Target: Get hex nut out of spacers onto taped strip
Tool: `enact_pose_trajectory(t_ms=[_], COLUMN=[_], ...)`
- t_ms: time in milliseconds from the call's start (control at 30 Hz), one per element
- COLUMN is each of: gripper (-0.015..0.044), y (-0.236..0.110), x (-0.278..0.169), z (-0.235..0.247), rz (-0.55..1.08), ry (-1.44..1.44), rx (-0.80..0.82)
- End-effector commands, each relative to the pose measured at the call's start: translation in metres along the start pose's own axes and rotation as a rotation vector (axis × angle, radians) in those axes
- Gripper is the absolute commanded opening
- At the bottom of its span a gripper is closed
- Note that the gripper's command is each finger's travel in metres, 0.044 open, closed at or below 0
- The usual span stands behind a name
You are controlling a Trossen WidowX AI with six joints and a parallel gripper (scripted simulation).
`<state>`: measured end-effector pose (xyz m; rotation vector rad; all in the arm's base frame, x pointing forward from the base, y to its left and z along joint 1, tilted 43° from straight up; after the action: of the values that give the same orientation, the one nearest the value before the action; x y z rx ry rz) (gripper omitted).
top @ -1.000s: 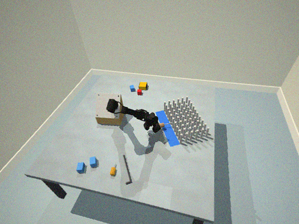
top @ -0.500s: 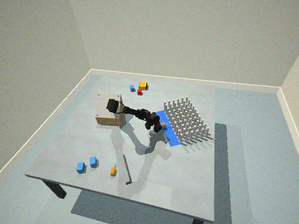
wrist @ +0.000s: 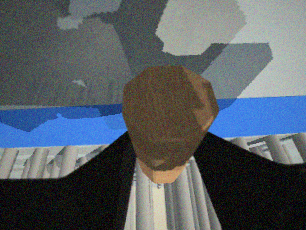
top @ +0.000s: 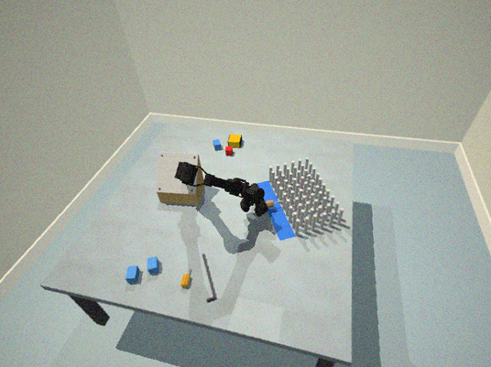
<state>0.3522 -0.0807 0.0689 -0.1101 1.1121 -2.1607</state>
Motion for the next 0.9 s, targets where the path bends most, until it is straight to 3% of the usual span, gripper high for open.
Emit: enact_pose_trajectory(t_ms=[0,867], gripper=[0.0000,0.0000], y=[0.001,0.014], x=[-0.004,0.007], z=[0.000,0.000], rz=[0.003,0.002], ry=[0.002,-0.001], rx=[0.003,0.001])
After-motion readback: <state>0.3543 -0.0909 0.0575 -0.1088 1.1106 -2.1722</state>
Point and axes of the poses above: the point midway between the two fingers, 35 mm back from their tips, its own y axis out along the fingers, its own z axis across the jaws, x = y × z, the point moved 10 cm from there along -y, back along the fingers, and after that the axes turned 3 degrees about y, right-handed, at the moved point
